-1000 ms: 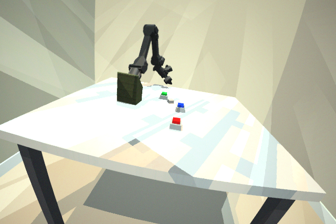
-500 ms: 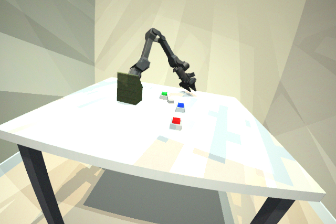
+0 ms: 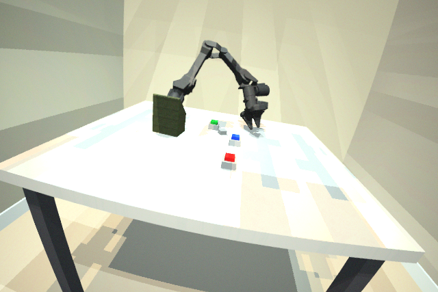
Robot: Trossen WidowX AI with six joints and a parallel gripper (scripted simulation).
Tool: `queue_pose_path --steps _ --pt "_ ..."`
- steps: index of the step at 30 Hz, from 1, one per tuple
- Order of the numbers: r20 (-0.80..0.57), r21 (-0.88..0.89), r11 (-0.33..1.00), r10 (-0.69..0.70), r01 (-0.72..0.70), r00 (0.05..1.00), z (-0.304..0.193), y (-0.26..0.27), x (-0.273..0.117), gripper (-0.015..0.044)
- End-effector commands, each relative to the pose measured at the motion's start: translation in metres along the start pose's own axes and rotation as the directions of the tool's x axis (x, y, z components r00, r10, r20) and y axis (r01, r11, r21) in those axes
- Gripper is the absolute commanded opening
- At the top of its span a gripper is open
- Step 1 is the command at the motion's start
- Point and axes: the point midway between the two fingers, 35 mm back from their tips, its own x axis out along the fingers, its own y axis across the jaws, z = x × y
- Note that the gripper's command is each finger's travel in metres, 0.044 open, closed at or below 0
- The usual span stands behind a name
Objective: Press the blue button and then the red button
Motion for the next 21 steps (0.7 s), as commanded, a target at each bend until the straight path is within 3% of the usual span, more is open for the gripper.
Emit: queue_pose_path --steps 1,10,16,21 --pt "-0.117 0.023 0.999 0.037 -0.035 0.992 -0.02 -0.032 0.003 0.04" --pt "-0.283 0.183 0.962 0.249 -0.203 0.926 -0.076 -0.094 -0.013 0.04" --pt "-0.23 0.321 0.887 0.413 -0.332 0.881 -0.101 -0.125 -0.037 0.04" --pt "-0.176 0.363 0.855 0.454 -0.371 0.873 -0.106 -0.138 -0.049 0.04"
